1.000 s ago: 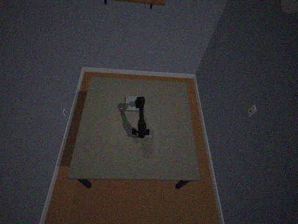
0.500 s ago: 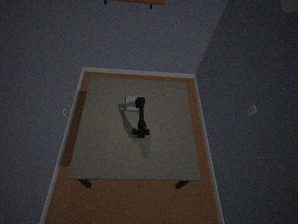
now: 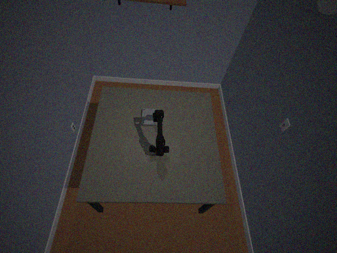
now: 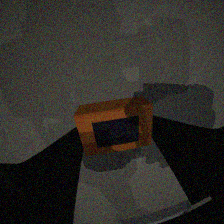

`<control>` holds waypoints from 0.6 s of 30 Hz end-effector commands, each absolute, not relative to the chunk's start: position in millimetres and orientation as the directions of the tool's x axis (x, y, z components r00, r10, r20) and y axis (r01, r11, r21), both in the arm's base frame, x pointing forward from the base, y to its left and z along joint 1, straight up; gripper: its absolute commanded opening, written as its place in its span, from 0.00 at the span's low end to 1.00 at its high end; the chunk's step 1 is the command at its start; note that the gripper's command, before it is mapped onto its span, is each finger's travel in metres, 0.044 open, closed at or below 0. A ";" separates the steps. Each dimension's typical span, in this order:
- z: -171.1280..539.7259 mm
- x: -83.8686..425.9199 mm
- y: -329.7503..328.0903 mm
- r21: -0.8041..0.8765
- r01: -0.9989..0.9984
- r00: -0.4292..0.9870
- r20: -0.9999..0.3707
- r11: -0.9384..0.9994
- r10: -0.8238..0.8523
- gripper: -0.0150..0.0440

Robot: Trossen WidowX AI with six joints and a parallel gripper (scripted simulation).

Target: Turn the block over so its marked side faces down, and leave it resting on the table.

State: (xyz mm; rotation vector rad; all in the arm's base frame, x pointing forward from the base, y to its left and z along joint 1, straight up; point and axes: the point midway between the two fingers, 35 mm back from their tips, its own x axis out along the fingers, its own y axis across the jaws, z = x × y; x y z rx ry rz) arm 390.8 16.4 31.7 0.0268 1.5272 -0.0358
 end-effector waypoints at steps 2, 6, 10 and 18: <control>41.8 390.8 16.8 -0.002 0.042 0.043 -0.999 0.999 -0.003 0.36; 60.6 389.7 16.9 -0.002 0.041 0.042 -0.999 0.999 -0.004 0.25; 60.5 389.8 16.9 -0.002 0.041 0.045 -0.999 0.999 -0.004 0.25; 55.5 392.9 17.2 -0.004 0.038 0.152 -0.988 0.999 -0.009 0.25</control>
